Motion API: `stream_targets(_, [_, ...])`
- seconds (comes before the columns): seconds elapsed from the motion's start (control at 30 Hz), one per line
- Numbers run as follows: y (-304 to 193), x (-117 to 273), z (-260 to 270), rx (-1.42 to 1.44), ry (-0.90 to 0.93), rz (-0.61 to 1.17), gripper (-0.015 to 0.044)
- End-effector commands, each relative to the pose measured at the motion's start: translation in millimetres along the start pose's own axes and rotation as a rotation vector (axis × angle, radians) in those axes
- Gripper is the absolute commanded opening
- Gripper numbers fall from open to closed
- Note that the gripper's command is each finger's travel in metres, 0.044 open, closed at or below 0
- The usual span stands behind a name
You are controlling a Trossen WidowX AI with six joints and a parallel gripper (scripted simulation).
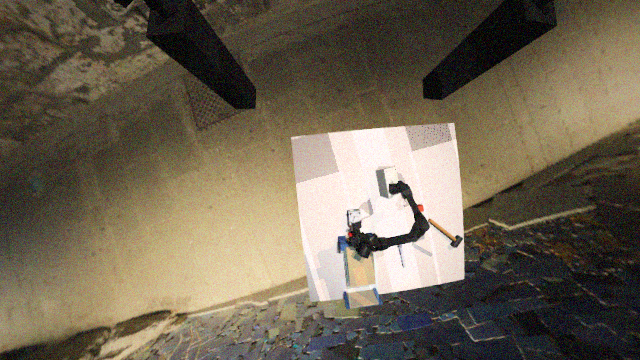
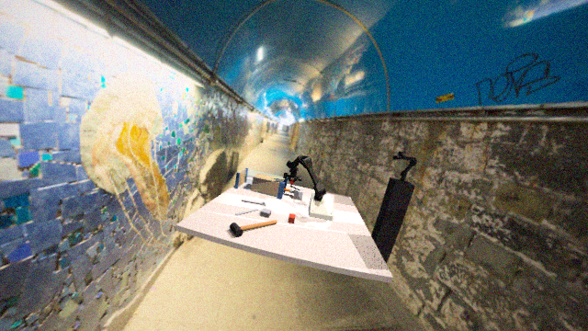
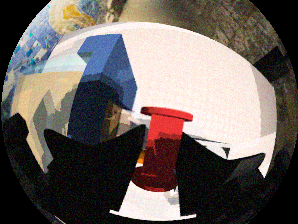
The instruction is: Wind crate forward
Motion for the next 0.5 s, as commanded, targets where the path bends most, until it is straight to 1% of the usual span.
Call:
stream_targets(0.0, [-1,0,0,0.001,0.002,0.009,0.021])
stream_targets(0.3, [-1,0,0,0.001,0.002,0.009,0.044])
stream_targets(0.37, [0,2,1,0.001,0.001,0.008,0.044])
stream_targets(0.47, [11,21,3,0.0,-0.001,0.007,0.044])
Point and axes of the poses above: the point midway between the two fingers, 35 mm back from their tips, its own x axis back along the fingers, its own z axis across the jaws, y = z × x, the point moved 7 cm from there along x, back along the fingers, and after that the axes turned 11 degrees about -x, right-handed, at the moved point
